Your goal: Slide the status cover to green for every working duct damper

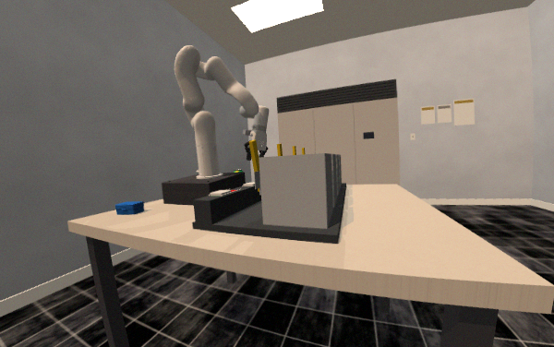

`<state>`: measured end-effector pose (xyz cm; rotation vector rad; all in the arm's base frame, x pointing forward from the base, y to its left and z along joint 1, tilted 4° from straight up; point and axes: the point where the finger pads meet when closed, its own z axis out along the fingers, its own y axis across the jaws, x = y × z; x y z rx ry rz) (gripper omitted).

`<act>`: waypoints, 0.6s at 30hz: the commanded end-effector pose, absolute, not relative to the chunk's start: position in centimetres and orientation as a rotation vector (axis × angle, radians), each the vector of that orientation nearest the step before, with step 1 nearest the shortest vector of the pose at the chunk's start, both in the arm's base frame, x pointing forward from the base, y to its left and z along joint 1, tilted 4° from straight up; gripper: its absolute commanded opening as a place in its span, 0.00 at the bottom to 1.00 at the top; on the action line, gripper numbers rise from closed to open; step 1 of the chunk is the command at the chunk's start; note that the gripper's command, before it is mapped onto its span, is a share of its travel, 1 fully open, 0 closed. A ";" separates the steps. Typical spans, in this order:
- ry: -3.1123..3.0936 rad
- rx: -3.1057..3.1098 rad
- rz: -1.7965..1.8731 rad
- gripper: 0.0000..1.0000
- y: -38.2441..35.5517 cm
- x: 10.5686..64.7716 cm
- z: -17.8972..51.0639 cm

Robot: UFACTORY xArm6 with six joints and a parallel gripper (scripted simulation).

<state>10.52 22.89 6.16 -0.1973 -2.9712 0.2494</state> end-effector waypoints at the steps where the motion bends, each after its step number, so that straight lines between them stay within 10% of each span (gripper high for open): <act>1: -2.971 -0.325 0.248 1.00 23.2 11.6 6.7; 18: -2.749 -1.279 0.208 1.00 22.6 19.6 10.3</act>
